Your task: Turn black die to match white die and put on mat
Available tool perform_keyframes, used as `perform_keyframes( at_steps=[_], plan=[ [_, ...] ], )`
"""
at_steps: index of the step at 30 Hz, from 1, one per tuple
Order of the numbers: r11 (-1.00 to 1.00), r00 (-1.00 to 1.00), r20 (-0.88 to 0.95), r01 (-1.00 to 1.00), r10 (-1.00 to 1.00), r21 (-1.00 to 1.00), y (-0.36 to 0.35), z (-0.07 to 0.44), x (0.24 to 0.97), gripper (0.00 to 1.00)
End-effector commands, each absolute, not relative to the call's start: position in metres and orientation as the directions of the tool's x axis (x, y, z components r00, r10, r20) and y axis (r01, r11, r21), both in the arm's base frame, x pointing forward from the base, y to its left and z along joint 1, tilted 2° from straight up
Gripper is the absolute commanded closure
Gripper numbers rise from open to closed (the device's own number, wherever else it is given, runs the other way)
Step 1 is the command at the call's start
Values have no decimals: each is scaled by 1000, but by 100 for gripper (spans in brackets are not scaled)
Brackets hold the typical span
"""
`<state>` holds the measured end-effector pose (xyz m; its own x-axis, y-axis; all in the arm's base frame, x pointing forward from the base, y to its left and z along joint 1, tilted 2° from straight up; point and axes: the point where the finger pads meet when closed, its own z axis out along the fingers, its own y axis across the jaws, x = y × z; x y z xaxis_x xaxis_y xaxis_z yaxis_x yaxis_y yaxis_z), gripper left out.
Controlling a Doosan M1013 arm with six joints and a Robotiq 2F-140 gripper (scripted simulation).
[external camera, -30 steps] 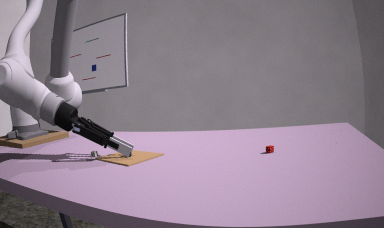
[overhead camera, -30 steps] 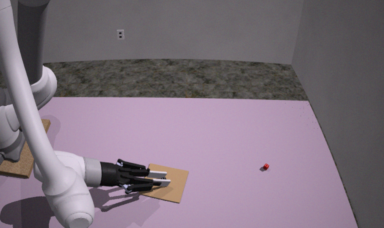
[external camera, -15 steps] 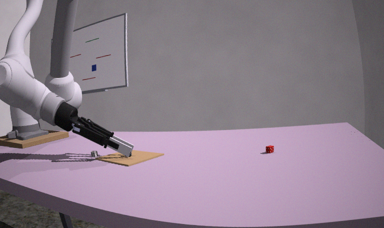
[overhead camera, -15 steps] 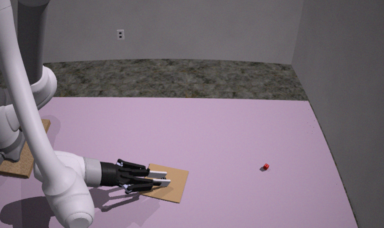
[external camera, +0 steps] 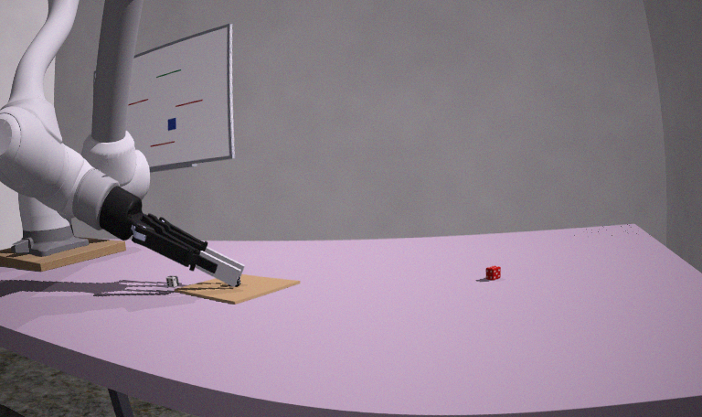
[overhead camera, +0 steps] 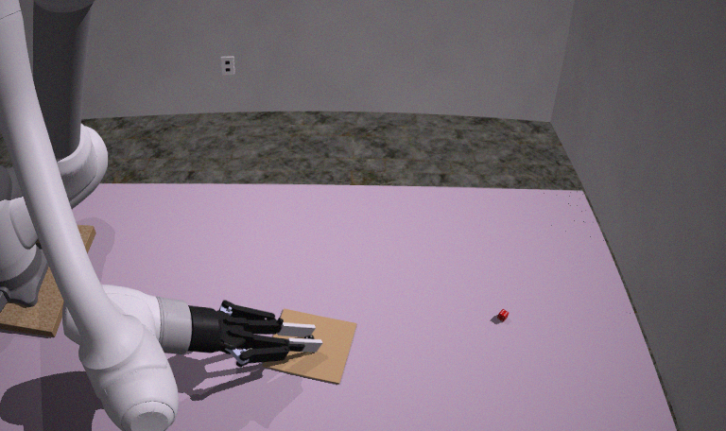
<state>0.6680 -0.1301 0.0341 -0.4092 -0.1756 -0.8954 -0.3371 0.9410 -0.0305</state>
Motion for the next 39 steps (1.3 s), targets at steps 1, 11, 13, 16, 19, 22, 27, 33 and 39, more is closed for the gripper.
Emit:
perform_keyframes(
  at_steps=[1, 11, 13, 16, 19, 22, 27, 33, 39],
  plan=[
    [941, -409, -896, -337, -176, -31, -131, 36, 666, 73],
    [941, -409, -896, -337, -176, -31, -138, 47, 643, 73],
    [941, -409, -896, -337, -176, -31, -141, 50, 637, 73],
    [941, -409, -896, -337, -176, -31, -143, 54, 630, 73],
    [941, -409, -896, -337, -176, -31, -144, 55, 628, 73],
    [941, -409, -896, -337, -176, -31, -144, 56, 626, 73],
    [941, -409, -896, -337, -176, -31, -144, 57, 626, 73],
    [941, -409, -896, -337, -176, -31, -144, 72, 626, 73],
    [941, -409, -896, -337, -176, -31, -144, 90, 625, 73]
  ],
)
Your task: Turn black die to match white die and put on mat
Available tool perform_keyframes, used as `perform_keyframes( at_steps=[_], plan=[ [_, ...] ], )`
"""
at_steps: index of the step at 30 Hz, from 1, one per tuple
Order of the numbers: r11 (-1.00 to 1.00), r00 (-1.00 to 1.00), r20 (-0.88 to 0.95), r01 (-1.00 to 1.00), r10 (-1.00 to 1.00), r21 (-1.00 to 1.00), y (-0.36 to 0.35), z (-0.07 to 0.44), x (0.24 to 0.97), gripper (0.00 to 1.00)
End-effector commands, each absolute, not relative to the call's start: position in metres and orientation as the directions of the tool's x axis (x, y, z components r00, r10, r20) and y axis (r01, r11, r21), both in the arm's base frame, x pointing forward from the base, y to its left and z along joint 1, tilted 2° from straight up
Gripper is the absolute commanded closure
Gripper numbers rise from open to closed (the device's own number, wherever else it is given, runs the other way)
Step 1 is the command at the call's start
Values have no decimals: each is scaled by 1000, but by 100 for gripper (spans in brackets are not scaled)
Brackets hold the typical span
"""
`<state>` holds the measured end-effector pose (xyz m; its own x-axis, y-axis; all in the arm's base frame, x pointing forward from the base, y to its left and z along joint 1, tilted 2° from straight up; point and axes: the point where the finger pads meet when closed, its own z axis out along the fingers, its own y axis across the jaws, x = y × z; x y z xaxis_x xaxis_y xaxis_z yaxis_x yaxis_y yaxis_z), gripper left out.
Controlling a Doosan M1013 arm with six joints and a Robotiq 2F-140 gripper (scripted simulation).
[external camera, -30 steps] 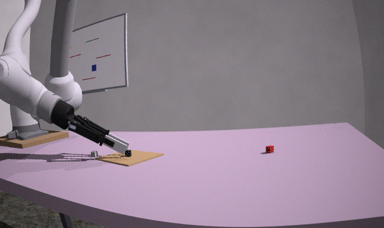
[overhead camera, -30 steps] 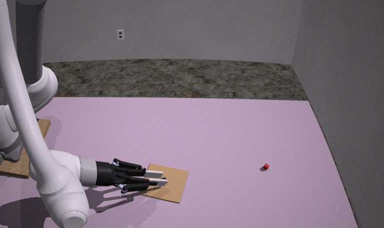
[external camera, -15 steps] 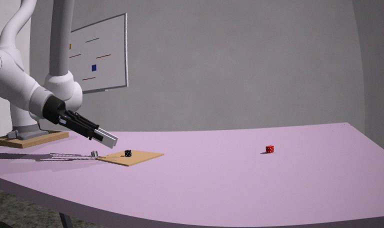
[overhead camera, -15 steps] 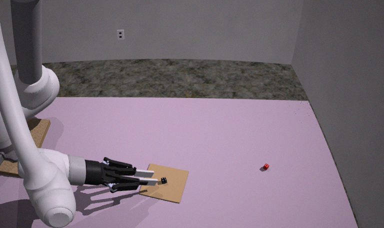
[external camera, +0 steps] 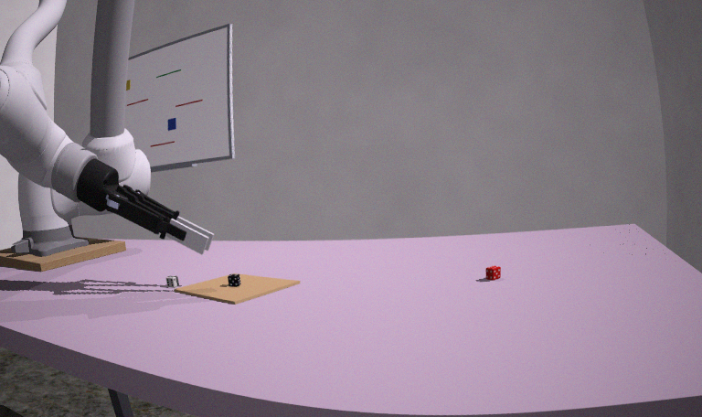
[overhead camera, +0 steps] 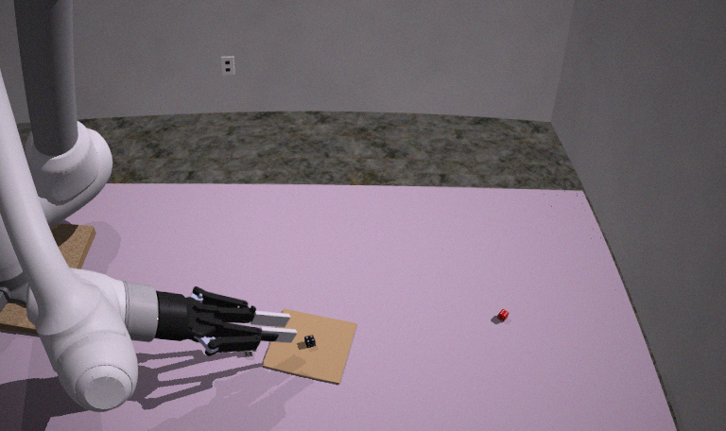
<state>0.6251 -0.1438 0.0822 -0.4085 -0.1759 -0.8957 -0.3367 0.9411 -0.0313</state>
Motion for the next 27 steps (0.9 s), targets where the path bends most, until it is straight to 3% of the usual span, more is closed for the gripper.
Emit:
perform_keyframes(
  at_steps=[1, 17, 27],
  plan=[
    [941, -409, -896, -337, -176, -31, -144, 95, 625, 73],
    [937, -412, -894, -350, -174, -21, -139, 117, 626, 73],
    [822, -545, -817, -543, -190, 171, -63, 121, 641, 73]
  ],
)
